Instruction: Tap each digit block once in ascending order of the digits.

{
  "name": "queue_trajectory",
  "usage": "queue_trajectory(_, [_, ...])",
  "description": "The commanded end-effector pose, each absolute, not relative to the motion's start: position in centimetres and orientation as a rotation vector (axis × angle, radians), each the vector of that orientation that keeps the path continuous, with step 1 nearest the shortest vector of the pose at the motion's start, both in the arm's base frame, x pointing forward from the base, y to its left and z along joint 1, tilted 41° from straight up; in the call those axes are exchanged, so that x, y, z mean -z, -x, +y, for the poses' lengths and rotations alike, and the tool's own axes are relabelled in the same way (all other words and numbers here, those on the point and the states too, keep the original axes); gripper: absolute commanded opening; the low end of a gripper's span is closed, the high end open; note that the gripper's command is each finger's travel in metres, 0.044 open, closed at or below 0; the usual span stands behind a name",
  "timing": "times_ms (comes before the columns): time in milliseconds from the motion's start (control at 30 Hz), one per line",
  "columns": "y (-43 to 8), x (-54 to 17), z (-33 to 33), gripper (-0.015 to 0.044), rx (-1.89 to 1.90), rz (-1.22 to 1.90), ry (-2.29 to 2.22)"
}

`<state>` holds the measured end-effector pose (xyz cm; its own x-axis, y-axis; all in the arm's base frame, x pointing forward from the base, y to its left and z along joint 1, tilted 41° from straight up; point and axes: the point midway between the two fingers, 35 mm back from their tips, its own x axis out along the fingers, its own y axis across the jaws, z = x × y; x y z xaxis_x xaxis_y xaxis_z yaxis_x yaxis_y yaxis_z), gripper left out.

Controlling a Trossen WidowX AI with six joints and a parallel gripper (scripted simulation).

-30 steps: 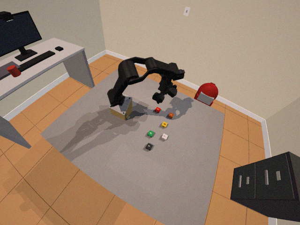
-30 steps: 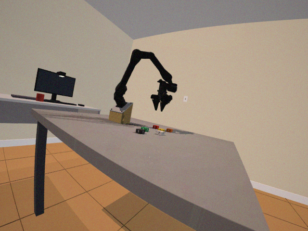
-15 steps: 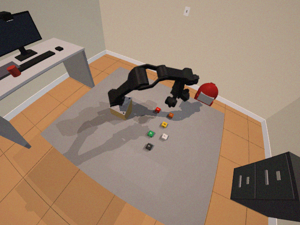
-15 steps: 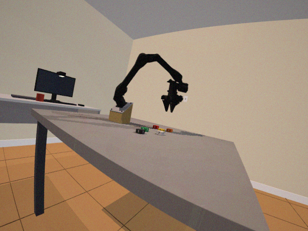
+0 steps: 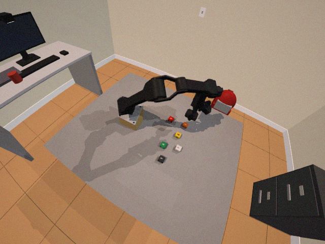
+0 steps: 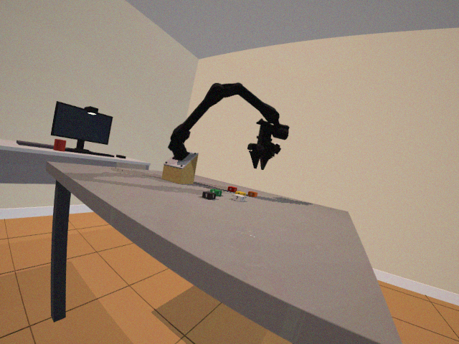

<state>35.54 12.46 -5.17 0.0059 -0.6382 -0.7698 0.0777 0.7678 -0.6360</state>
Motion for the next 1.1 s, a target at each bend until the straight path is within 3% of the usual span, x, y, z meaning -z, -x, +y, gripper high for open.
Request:
queue_trajectory(0, [-35.6, 5.3, 12.4, 0.04, 0.596, 1.471, 0.491])
queue_trajectory(267, [-35.5, 4.7, 11.8, 0.04, 0.596, 1.471, 0.491])
queue_trajectory(533, [-32.6, -1.0, 4.7, 0.04, 0.6, 1.472, 0.497])
queue_trajectory(1067, [-32.5, -1.1, 4.6, 0.04, 0.6, 1.472, 0.497])
